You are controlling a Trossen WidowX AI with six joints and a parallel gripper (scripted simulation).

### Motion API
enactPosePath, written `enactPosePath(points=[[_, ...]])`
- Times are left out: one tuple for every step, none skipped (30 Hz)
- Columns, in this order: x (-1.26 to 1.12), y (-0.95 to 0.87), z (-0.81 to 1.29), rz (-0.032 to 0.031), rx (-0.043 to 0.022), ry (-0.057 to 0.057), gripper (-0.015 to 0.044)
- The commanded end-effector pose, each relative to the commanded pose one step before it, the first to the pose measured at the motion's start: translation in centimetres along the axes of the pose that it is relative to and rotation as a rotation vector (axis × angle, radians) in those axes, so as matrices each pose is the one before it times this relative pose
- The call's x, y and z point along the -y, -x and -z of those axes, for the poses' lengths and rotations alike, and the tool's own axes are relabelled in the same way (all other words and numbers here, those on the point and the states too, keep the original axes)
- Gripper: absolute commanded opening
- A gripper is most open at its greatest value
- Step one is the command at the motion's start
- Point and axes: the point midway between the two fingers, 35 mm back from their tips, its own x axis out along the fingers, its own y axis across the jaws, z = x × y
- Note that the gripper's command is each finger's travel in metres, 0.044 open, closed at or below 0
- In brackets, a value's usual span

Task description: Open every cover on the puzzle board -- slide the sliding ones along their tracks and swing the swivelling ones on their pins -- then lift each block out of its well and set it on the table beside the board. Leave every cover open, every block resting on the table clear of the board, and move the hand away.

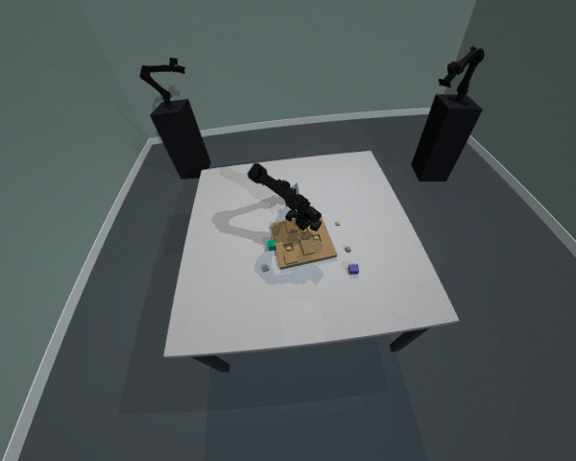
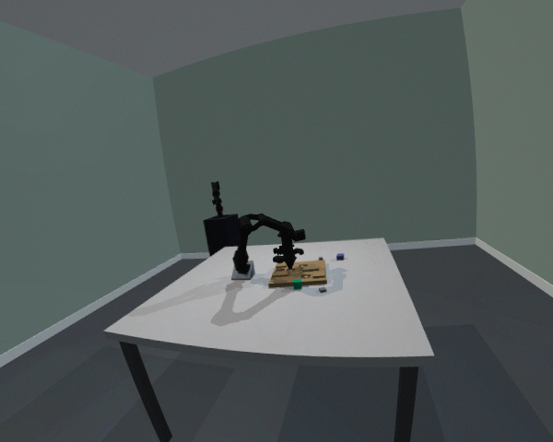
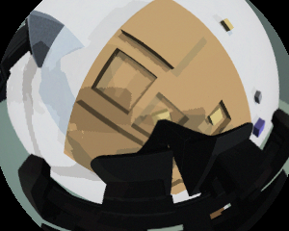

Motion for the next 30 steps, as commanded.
enactPosePath(points=[[0.010,0.084,0.005,0.00013,0.00006,0.0016,0.0026],[0.029,0.251,0.014,0.00038,0.00017,0.0049,0.0052],[0.043,0.421,0.021,0.00059,0.00027,0.0082,0.0079],[0.044,0.516,0.021,0.00065,0.00031,0.0100,0.0105],[0.034,0.520,0.016,0.00057,0.00028,0.0100,0.0131],[0.024,0.523,0.011,0.00049,0.00026,0.0100,0.0144],[0.014,0.526,0.005,0.00041,0.00023,0.0100,0.0144],[0.004,0.528,0.000,0.00033,0.00021,0.0100,0.0144],[-0.005,0.530,-0.006,0.00025,0.00018,0.0100,0.0144],[-0.015,0.533,-0.011,0.00017,0.00015,0.0099,0.0144],[-0.025,0.534,-0.017,0.00009,0.00013,0.0099,0.0144],[-0.028,0.439,-0.018,0.00002,0.00009,0.0081,0.0144],[-0.020,0.264,-0.013,-0.00002,0.00004,0.0049,0.0144],[-0.007,0.088,-0.005,-0.00001,0.00001,0.0016,0.0144],[0.000,0.000,0.000,0.00000,0.00000,0.0000,0.0144],[0.000,0.000,0.000,0.00000,0.00000,0.0000,0.0144],[0.000,0.000,0.000,0.00000,0.00000,0.0000,0.0144],[0.002,-0.040,0.001,0.00001,-0.00001,0.0000,0.0144],[0.003,-0.082,0.003,0.00002,-0.00001,0.0000,0.0144],[0.004,-0.117,0.004,0.00003,-0.00002,0.0000,0.0144],[0.005,-0.152,0.004,0.00009,-0.00003,0.0000,0.0144],[0.004,-0.191,0.005,0.00002,-0.00003,0.0000,0.0144],[0.003,-0.227,0.005,0.00001,-0.00004,0.0000,0.0144],[0.002,-0.246,0.004,0.00000,-0.00005,0.0000,0.0144],[-0.001,-0.249,0.002,-0.00002,-0.00006,0.0000,0.0144],[-0.003,-0.249,0.001,-0.00004,-0.00006,0.0000,0.0144],[-0.005,-0.249,0.000,-0.00006,-0.00007,0.0000,0.0144],[-0.007,-0.248,-0.002,-0.00007,-0.00007,0.0000,0.0144],[-0.009,-0.248,-0.003,-0.00009,-0.00008,0.0000,0.0144],[-0.011,-0.247,-0.004,-0.00011,-0.00008,0.0000,0.0144]])
